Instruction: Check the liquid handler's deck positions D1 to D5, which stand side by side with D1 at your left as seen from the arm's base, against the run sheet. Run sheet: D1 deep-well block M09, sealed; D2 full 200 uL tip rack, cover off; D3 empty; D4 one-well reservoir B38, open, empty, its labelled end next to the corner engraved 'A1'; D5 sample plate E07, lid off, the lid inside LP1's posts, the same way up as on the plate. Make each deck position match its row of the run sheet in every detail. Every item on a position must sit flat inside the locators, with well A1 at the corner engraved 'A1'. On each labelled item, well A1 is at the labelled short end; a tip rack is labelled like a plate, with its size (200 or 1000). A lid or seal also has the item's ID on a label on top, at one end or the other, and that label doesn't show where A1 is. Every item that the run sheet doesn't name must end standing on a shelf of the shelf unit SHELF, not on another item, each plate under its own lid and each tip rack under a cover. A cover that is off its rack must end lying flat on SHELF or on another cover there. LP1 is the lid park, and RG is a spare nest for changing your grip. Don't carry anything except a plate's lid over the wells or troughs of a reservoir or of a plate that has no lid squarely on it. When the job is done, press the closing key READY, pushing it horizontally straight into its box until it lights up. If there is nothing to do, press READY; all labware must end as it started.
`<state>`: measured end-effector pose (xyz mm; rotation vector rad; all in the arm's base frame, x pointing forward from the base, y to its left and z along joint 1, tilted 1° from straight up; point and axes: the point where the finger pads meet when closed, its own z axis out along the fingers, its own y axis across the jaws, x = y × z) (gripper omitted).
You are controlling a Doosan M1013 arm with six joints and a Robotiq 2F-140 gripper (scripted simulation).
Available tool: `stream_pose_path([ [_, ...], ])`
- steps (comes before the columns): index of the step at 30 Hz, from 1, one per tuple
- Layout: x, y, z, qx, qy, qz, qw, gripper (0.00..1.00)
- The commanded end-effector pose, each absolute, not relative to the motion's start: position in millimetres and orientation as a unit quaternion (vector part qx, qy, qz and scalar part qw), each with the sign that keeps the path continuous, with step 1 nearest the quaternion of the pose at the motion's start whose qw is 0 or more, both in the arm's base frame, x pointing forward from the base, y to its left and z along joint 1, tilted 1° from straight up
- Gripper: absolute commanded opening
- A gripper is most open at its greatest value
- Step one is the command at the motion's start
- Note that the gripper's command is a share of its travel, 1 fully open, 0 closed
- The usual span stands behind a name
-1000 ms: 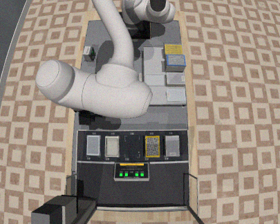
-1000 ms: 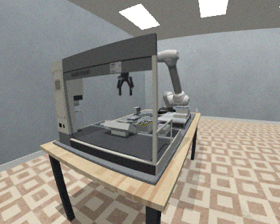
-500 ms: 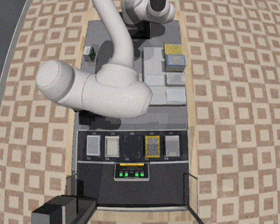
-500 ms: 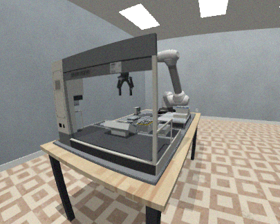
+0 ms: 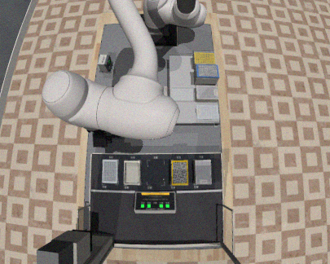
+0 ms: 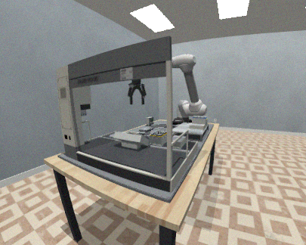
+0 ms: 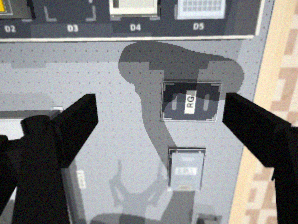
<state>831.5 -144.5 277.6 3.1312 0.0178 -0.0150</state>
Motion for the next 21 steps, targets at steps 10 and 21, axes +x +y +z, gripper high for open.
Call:
stream_pose_path([
  [10,832,-184,277,1.0,0.009,-0.007,0.007,0.79],
  [21,831,-232,277,1.0,0.009,-0.008,0.006,0.79],
])
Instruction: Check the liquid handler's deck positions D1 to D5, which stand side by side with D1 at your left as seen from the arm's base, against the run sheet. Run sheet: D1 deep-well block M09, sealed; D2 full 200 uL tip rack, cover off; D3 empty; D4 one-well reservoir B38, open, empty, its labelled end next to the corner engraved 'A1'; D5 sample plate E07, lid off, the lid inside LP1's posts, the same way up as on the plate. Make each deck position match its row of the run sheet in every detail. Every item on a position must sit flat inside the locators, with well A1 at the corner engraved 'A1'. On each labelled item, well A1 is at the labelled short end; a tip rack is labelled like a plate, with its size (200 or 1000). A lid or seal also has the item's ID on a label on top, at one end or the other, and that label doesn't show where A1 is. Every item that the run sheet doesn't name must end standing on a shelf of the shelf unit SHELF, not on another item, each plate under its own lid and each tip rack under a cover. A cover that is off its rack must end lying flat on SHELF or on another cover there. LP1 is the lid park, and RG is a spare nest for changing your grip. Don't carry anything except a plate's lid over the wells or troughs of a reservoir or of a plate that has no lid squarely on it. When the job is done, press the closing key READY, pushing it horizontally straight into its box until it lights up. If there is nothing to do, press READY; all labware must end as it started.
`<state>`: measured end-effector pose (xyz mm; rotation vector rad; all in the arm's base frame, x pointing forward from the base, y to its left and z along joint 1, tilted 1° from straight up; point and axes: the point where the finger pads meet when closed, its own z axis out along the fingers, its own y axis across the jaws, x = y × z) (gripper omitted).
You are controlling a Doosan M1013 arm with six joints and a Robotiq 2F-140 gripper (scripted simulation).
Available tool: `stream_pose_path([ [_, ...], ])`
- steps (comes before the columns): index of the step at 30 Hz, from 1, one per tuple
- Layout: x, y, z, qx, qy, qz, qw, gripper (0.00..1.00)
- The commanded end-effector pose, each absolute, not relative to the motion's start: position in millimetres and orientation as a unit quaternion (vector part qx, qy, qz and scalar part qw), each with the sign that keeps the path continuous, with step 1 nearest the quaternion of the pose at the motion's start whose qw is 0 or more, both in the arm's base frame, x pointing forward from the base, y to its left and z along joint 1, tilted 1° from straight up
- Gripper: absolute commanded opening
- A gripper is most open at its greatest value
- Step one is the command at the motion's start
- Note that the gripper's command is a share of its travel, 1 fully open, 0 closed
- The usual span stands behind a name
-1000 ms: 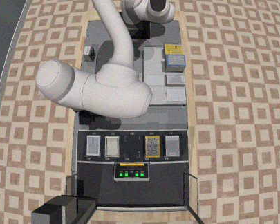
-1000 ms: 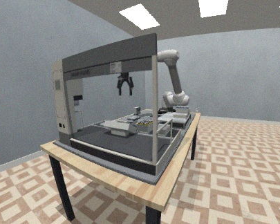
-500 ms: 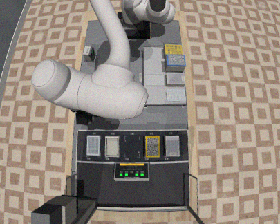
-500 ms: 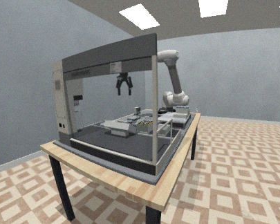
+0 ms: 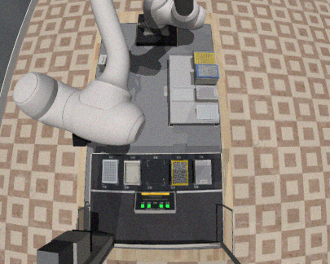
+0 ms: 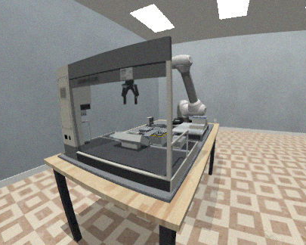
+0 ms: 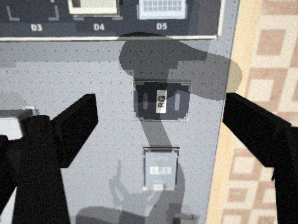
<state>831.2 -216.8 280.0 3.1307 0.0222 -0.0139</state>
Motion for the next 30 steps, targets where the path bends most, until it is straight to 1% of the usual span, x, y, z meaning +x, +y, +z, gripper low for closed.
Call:
stream_pose_path([
  [1,831.7,-231.6,277.3,1.0,0.009,-0.007,0.006,0.79],
  [30,831.3,-229.5,275.4,1.0,0.009,-0.008,0.006,0.79],
])
